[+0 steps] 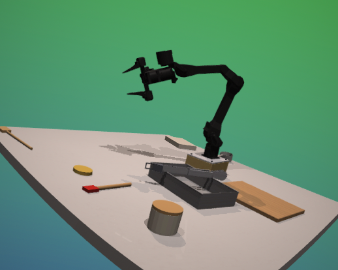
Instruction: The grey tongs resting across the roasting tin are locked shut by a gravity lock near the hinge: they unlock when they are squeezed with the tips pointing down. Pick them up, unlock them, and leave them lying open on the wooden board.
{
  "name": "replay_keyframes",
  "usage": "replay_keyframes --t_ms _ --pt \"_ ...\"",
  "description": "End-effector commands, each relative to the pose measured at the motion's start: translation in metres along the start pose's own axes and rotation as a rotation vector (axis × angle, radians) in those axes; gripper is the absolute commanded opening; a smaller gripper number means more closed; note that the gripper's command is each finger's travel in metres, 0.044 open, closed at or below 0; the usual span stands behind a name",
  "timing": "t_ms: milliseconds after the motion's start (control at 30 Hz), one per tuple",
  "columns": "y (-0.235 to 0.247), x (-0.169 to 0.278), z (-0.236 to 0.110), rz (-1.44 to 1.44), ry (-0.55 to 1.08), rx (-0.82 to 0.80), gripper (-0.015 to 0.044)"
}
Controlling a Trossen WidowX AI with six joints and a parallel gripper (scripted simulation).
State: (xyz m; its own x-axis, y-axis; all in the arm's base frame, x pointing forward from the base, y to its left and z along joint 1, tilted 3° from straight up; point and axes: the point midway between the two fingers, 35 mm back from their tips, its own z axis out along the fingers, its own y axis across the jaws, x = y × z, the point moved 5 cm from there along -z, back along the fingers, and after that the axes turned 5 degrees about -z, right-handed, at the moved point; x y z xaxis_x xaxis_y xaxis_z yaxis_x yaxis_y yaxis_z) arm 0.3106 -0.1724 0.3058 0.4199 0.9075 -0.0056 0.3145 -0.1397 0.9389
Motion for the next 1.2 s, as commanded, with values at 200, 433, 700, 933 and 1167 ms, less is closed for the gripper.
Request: replay_keyframes --t_ms 200,433,700,933,1167 --pt "-0.063 0.131 0.016 -0.379 0.335 0.315 0.044" --pt "-0.128 0.219 -0.012 -0.77 0.598 0.538 0.044" --pt "-0.207 0.291 -0.082 -1.314 0.908 0.75 0.044" --pt "-0.229 0.304 -0.109 -1.495 0.994 0.801 0.044" --pt "-0.224 0.3 -0.099 -1.501 0.994 0.8 0.044"
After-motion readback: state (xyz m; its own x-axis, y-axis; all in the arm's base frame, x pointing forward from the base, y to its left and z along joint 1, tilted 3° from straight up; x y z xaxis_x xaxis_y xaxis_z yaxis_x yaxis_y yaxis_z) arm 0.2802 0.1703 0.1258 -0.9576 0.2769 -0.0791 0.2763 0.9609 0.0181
